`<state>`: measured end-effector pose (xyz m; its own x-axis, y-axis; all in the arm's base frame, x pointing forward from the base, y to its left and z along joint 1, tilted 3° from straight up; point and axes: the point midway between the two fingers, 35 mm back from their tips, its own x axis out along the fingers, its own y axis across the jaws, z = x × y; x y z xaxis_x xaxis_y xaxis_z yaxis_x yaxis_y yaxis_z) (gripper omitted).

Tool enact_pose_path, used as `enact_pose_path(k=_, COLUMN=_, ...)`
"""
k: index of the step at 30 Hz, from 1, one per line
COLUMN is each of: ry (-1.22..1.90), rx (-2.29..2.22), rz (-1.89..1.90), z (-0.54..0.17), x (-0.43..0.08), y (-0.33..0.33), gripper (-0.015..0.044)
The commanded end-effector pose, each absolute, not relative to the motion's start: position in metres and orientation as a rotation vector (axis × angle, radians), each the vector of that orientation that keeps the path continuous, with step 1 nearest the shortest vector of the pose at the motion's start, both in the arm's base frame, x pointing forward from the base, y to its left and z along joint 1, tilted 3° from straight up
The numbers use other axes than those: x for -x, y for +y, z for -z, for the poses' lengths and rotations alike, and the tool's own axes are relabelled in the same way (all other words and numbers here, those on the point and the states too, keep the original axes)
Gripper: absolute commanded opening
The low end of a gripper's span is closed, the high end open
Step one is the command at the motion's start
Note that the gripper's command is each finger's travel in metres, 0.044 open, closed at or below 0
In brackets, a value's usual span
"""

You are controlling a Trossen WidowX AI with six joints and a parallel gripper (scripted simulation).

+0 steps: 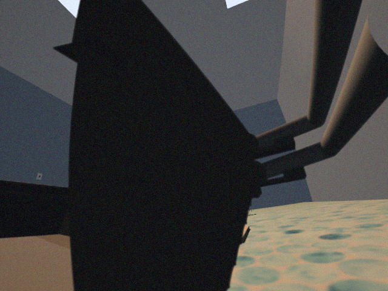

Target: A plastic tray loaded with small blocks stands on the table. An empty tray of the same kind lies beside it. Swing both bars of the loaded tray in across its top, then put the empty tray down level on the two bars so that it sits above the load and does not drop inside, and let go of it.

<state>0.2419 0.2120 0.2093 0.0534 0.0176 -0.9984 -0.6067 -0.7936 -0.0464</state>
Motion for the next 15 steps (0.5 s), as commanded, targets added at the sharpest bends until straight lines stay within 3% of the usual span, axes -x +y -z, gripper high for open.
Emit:
enact_pose_path(k=1, ry=0.613, rx=1.837, rz=-1.74, z=-0.215, x=-0.251, y=0.201, gripper=0.0)
enact_pose_path(k=15, ry=0.751, rx=1.712, rz=-1.619, z=-0.216, x=-0.279, y=0.157, gripper=0.0)
